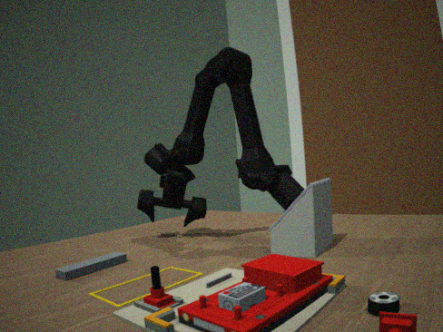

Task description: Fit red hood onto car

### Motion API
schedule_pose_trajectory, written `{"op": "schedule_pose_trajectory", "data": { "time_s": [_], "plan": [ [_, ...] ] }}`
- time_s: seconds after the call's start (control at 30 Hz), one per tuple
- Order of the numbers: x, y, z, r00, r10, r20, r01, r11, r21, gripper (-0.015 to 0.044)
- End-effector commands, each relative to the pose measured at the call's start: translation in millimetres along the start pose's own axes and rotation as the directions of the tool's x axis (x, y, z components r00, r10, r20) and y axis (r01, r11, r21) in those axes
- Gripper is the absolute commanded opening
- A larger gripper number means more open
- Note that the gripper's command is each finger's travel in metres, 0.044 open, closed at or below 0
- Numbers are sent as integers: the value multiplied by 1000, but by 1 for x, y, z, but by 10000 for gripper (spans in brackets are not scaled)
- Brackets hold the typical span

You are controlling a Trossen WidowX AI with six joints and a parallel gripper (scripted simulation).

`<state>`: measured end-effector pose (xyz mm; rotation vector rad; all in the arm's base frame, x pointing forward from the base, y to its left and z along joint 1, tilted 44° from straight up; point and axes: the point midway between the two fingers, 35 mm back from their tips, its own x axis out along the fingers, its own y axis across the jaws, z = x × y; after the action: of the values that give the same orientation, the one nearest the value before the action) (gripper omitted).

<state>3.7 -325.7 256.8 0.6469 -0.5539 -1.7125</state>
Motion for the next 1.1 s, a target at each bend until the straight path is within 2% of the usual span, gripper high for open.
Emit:
{"op": "schedule_pose_trajectory", "data": {
  "time_s": [0.0,0.23,0.47,0.8,0.97,1.07],
  "plan": [
    [-5,31,-23,994,67,-82,-73,994,-76,440],
    [-27,81,-78,949,174,-261,-233,948,-215,440],
    [-66,123,-138,860,247,-446,-419,841,-342,440],
    [-149,157,-221,680,267,-683,-687,558,-466,440],
    [-190,148,-257,563,245,-789,-788,448,-423,440],
    [-209,139,-277,530,187,-827,-824,343,-450,440]
  ]
}}
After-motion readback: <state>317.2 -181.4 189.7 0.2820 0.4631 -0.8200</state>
